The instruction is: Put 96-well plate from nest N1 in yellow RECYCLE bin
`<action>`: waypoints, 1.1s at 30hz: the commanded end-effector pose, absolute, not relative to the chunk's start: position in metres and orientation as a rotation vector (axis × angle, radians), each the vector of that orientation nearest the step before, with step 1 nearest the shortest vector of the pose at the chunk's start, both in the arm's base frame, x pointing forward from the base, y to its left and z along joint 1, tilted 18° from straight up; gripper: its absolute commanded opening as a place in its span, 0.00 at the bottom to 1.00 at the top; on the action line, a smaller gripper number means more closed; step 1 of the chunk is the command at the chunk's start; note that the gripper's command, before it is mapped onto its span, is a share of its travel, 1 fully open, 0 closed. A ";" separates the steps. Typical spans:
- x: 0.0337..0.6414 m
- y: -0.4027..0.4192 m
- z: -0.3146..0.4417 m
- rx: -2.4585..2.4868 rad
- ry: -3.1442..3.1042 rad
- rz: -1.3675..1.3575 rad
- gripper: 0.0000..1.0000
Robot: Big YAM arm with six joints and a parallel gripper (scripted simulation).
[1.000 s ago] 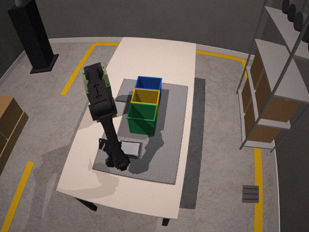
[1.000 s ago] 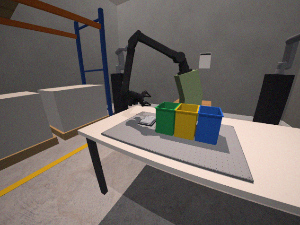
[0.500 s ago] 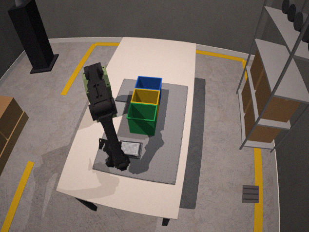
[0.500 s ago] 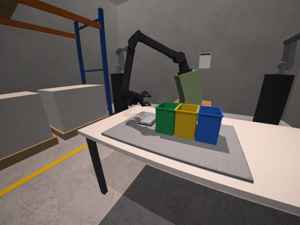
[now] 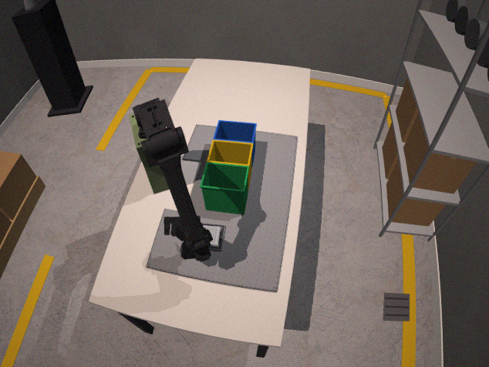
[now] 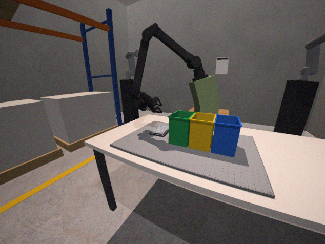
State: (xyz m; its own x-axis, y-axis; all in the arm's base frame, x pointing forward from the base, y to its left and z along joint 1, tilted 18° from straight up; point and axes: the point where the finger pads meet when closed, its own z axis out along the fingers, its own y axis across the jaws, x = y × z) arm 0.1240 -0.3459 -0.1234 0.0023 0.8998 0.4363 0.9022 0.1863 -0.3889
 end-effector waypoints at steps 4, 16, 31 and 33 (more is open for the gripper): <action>0.123 -0.348 -0.121 -1.594 -2.074 -0.041 1.00; 0.157 -0.337 -0.107 -1.303 -2.524 0.011 1.00; 0.184 -0.324 -0.087 -0.878 -2.923 0.156 1.00; 0.187 -0.322 -0.084 -0.803 -2.975 0.186 1.00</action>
